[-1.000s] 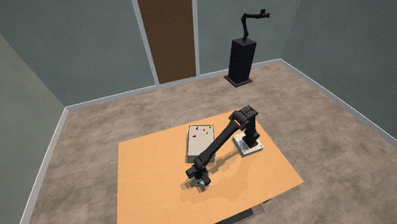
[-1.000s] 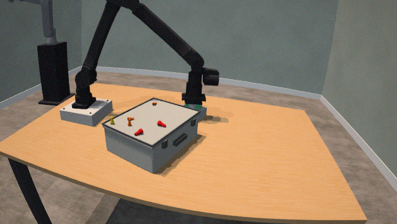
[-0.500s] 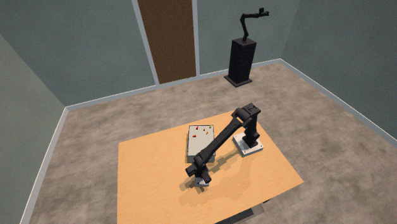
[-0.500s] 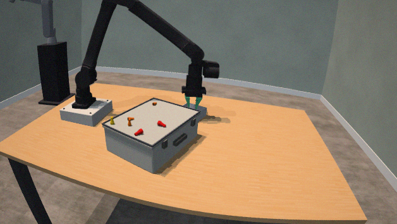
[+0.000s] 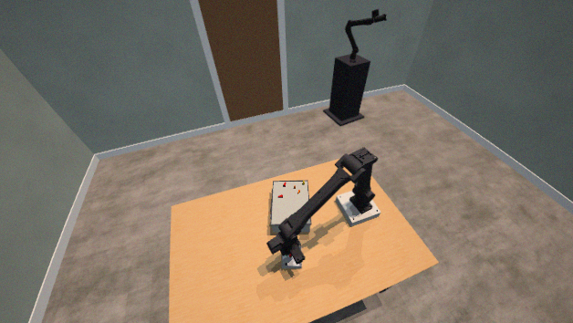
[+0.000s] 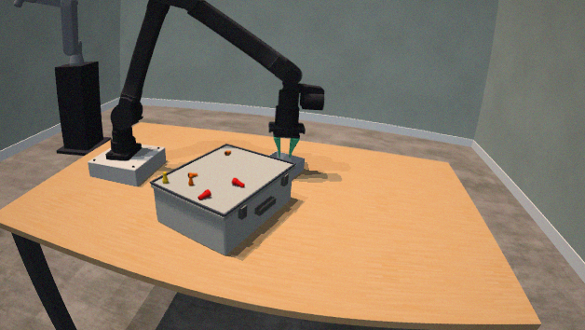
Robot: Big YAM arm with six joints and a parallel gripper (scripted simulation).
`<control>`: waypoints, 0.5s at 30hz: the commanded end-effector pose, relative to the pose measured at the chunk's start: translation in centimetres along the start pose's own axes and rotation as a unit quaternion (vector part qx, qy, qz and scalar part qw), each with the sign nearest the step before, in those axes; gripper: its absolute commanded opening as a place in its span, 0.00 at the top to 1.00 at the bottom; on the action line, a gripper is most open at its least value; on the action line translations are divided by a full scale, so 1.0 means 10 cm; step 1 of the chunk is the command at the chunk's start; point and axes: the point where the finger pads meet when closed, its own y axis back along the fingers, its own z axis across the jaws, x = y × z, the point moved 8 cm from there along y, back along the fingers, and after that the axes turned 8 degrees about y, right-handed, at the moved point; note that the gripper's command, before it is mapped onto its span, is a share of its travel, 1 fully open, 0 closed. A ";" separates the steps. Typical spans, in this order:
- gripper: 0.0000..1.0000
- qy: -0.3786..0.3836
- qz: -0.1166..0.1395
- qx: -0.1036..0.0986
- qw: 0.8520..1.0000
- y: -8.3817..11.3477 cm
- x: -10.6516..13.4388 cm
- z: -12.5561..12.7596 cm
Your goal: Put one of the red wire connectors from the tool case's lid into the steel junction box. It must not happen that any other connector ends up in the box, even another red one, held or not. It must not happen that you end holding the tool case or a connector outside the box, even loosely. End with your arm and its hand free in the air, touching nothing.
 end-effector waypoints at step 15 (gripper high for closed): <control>0.71 -0.001 0.003 0.017 1.000 0.50 0.04 -0.13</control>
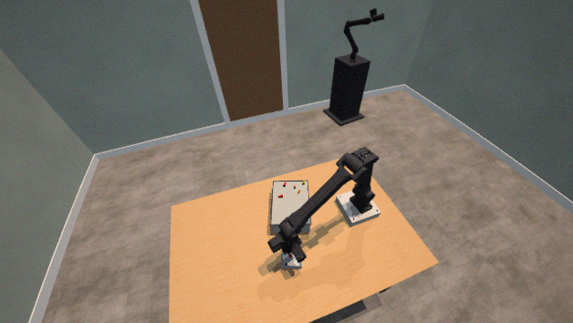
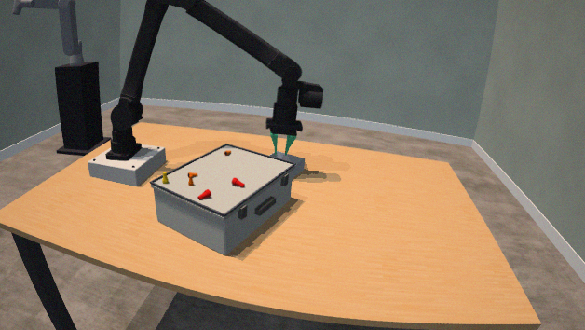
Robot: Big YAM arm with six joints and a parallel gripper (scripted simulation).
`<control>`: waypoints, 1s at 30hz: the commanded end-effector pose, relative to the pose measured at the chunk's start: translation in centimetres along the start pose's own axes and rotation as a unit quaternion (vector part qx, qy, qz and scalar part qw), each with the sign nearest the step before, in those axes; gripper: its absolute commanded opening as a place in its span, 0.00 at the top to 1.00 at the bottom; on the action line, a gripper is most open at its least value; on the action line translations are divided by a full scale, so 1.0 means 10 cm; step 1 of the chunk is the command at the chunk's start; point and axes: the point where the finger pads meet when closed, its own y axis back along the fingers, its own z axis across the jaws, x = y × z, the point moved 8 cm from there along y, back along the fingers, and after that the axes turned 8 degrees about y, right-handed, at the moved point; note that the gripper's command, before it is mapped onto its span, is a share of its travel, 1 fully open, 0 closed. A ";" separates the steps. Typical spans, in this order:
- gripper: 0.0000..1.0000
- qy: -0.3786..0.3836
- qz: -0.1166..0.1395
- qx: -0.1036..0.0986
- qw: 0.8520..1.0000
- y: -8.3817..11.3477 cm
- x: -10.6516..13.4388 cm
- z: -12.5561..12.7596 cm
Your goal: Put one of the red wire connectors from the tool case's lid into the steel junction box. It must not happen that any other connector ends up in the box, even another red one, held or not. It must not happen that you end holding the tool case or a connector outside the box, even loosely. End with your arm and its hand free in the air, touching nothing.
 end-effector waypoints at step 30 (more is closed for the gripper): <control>0.71 0.004 0.003 0.014 1.000 1.14 0.02 -0.08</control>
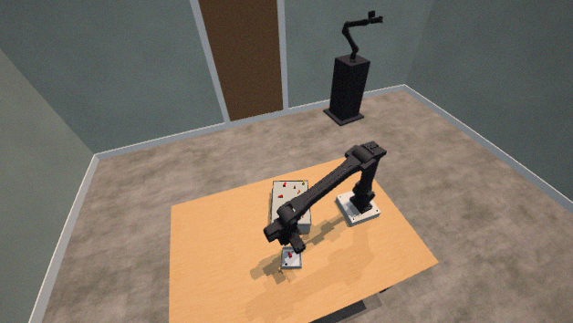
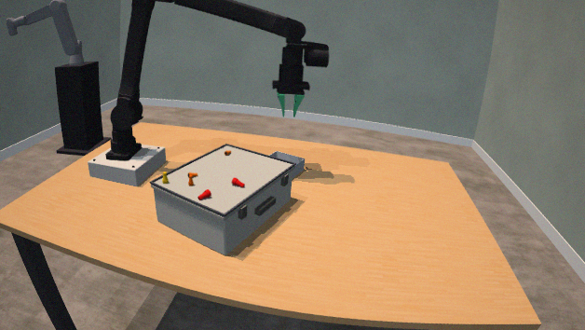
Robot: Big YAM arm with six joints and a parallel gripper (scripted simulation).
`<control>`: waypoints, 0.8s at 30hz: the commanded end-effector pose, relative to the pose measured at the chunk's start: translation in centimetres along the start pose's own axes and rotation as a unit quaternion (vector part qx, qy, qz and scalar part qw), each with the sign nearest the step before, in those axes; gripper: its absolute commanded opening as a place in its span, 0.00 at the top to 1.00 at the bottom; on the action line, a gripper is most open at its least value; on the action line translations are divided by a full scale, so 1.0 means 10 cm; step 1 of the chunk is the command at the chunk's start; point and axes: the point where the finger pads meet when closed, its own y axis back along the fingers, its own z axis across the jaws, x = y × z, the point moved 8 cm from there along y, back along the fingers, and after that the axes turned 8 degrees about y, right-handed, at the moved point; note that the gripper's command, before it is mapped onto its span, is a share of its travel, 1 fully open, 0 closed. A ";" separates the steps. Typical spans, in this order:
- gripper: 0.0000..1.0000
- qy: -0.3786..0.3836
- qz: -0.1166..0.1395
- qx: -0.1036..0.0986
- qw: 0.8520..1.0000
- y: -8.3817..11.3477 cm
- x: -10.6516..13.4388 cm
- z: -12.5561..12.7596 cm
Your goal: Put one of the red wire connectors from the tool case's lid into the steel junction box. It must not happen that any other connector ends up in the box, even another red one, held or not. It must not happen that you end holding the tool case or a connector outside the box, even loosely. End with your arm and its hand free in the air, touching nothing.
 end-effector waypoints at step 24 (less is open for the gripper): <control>0.71 0.004 0.003 0.012 1.000 0.46 0.03 -0.08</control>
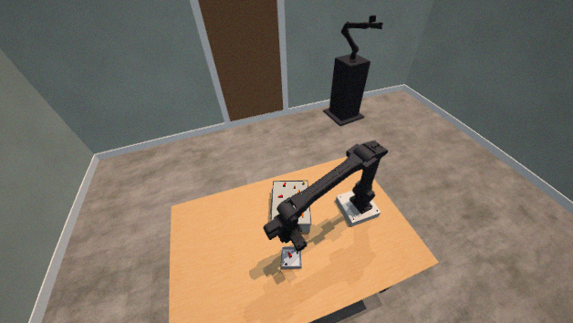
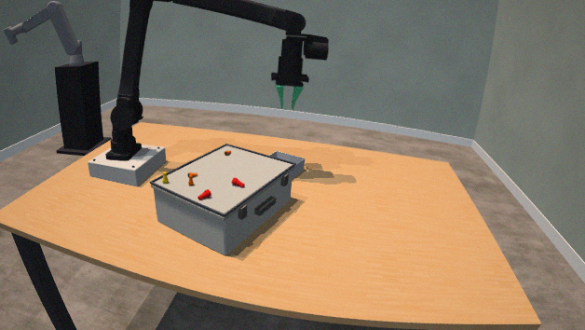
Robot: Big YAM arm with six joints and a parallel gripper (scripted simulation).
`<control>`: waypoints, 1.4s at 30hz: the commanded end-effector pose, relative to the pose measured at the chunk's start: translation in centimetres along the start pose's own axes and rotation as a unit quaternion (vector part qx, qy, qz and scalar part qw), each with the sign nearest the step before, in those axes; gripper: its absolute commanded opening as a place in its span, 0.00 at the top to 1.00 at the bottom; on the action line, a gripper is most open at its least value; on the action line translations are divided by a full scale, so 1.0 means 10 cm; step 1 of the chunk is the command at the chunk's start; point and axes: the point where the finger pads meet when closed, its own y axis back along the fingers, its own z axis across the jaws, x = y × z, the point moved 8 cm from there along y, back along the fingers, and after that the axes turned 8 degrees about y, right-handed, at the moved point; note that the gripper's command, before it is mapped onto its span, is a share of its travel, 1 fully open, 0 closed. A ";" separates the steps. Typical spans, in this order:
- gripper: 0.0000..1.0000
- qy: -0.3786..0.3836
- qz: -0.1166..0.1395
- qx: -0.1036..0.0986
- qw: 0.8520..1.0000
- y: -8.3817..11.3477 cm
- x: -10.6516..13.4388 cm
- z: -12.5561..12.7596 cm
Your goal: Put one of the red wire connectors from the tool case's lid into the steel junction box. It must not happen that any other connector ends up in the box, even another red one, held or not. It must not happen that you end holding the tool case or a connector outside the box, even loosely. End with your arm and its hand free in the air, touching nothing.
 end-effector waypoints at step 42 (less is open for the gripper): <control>0.71 0.002 -0.001 -0.016 1.000 -0.07 0.04 -0.02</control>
